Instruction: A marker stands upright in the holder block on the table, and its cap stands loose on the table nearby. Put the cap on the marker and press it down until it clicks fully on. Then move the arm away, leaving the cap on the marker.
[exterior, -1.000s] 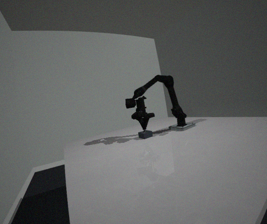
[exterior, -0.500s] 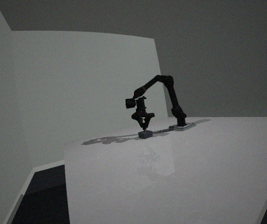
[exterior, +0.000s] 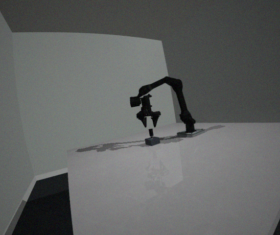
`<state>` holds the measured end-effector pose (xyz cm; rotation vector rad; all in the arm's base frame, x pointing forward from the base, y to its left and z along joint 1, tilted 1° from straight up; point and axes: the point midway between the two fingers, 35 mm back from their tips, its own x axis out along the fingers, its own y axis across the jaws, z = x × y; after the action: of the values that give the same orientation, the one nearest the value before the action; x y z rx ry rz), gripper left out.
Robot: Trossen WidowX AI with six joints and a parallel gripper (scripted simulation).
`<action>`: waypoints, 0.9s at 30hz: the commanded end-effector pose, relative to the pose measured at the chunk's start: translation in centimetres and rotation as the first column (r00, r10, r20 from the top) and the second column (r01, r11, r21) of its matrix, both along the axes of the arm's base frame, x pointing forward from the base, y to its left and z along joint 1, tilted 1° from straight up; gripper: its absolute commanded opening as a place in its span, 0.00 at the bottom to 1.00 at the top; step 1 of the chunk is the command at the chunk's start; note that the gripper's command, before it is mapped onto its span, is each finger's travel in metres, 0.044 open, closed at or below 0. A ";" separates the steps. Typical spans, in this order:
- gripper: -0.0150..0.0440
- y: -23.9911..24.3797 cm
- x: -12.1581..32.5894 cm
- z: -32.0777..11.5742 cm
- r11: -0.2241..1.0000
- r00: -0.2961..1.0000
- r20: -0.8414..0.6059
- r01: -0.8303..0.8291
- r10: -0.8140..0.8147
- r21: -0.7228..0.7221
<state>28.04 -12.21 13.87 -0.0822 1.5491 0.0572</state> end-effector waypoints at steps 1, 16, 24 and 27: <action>1.00 0.1 -0.2 2.8 1.000 1.000 0.012 0.000 0.000 -0.005; 0.47 -0.2 -0.3 1.8 0.985 0.984 0.017 0.175 -0.175 0.004; 0.25 -0.2 -0.3 1.8 0.985 0.984 0.017 0.175 -0.175 0.004; 0.25 -0.2 -0.3 1.8 0.985 0.984 0.017 0.175 -0.175 0.004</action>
<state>27.63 -12.42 15.69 0.0485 1.5378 -0.0777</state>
